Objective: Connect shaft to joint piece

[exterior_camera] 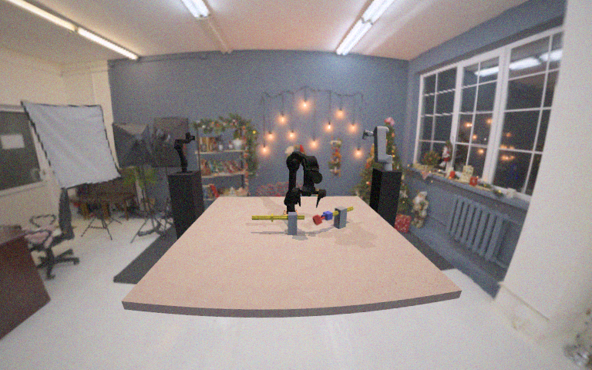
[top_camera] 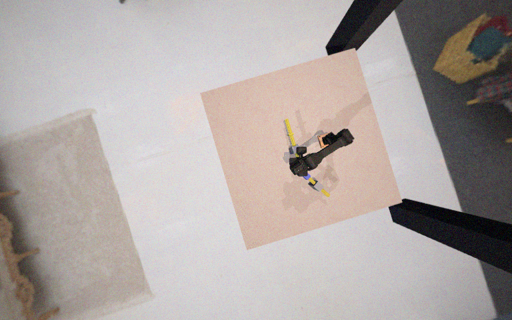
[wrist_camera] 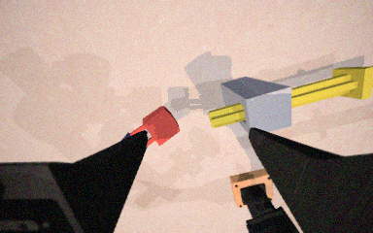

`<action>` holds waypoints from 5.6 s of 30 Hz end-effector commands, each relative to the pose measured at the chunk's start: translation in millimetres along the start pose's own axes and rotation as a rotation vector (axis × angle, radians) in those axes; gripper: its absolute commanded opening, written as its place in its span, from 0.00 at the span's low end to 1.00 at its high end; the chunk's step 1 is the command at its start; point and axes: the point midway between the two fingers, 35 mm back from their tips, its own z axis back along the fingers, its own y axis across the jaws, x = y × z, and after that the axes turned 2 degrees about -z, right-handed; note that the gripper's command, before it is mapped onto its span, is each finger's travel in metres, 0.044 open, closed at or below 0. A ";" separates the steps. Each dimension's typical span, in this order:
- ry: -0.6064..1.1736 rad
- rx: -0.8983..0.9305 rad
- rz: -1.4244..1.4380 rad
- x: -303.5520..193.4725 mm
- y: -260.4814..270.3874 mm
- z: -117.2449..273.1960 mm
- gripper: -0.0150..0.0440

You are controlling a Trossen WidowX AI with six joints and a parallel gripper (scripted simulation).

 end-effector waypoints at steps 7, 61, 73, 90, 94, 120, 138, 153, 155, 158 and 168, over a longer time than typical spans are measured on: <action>-0.002 -0.006 -0.297 0.2 -1.4 -6.1 1.00; -0.006 -0.004 -1.062 0.9 -2.6 -98.3 1.00; -0.002 -0.002 -1.062 -23.7 37.9 -98.7 1.00; -0.002 -0.002 -1.062 -25.1 40.6 -120.0 1.00; -0.002 -0.002 -1.062 -25.2 40.5 -126.3 1.00; -0.002 -0.002 -1.062 -25.3 40.4 -128.5 0.56; -0.002 -0.002 -1.062 -25.3 40.4 -128.5 0.56; -0.002 -0.002 -1.062 -25.3 40.4 -128.5 0.56; -0.002 -0.002 -1.062 -25.3 40.4 -128.5 0.56; -0.002 -0.002 -1.062 -25.3 40.4 -128.5 0.56; -0.002 -0.002 -1.062 -25.3 40.4 -128.5 0.56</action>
